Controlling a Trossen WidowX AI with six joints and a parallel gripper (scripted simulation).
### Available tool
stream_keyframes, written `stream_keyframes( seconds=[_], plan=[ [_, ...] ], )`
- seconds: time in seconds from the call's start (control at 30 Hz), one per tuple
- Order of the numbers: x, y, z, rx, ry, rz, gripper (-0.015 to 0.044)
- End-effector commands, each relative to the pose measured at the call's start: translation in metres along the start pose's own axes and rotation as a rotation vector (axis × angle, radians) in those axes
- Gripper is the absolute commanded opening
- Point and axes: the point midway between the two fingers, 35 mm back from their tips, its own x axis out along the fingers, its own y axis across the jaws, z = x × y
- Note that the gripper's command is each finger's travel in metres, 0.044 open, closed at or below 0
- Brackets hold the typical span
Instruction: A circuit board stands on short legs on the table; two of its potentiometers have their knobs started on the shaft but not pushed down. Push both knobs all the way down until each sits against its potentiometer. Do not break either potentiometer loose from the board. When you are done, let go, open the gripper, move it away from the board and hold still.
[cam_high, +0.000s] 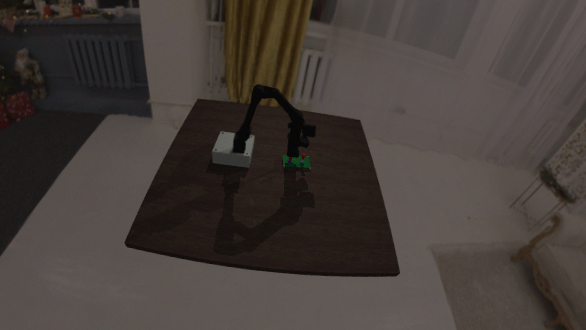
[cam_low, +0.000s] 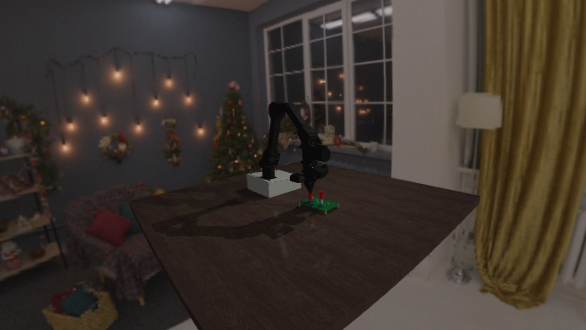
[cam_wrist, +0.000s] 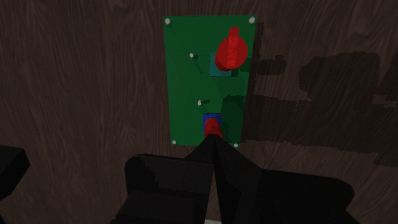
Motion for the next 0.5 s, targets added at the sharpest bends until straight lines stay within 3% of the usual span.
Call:
stream_keyframes(
  seconds=[0.0, 0.47],
  plan=[
    [0.0022, -0.0004, 0.0013, 0.003, -0.003, -0.003, 0.0],
    [0.0014, -0.0004, 0.0013, 0.003, -0.003, -0.003, 0.0]
  ],
)
